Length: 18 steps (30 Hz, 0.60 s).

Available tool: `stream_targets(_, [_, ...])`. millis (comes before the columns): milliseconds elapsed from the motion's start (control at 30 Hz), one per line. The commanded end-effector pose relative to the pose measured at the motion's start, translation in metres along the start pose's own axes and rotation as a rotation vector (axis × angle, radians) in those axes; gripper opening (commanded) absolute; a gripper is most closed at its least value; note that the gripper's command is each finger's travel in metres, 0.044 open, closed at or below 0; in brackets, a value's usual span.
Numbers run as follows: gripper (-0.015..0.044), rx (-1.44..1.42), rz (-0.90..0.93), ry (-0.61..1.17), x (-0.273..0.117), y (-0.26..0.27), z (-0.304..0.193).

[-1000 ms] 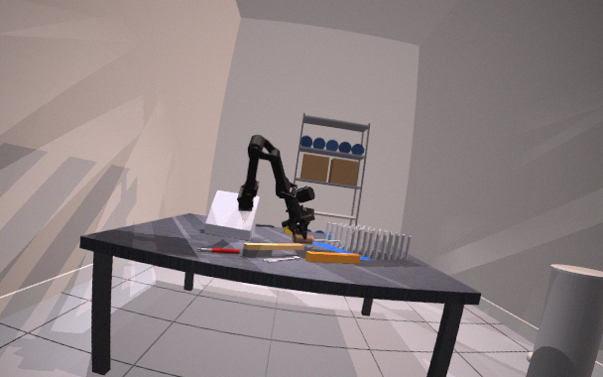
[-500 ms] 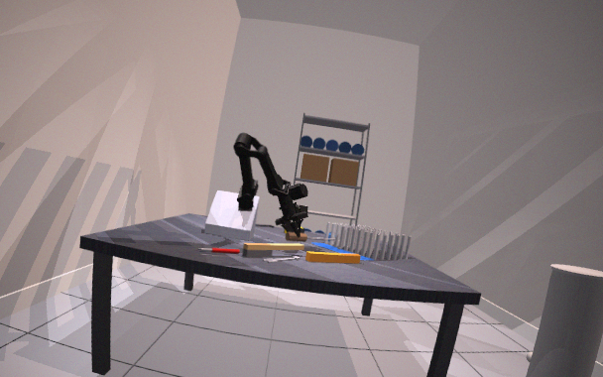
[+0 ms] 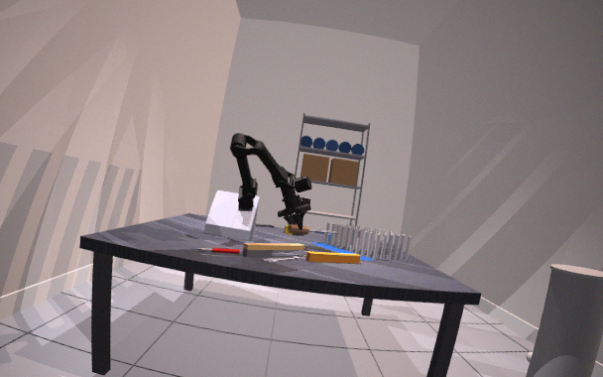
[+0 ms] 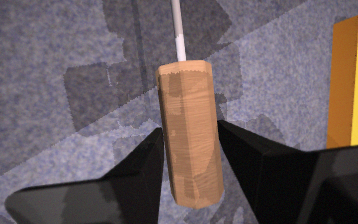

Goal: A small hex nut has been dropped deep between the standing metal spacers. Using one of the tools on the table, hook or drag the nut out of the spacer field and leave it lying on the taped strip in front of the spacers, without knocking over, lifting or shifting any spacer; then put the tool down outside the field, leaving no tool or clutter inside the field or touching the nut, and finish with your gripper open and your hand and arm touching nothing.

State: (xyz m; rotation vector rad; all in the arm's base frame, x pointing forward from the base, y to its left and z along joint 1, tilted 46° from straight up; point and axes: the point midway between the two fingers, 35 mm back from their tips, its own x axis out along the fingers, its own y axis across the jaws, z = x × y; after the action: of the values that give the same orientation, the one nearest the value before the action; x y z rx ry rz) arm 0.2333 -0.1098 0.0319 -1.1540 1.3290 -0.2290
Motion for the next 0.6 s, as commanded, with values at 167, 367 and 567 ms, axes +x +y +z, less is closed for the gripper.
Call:
stream_targets(167, [0.0000, 0.015, -0.008, -0.007, -0.038, -0.015, 0.019])
stream_targets(367, [0.0000, 0.013, -0.020, -0.006, -0.065, -0.023, 0.025])
stream_targets(567, [0.0000, 0.008, -0.039, -0.008, -0.091, -0.030, 0.027])
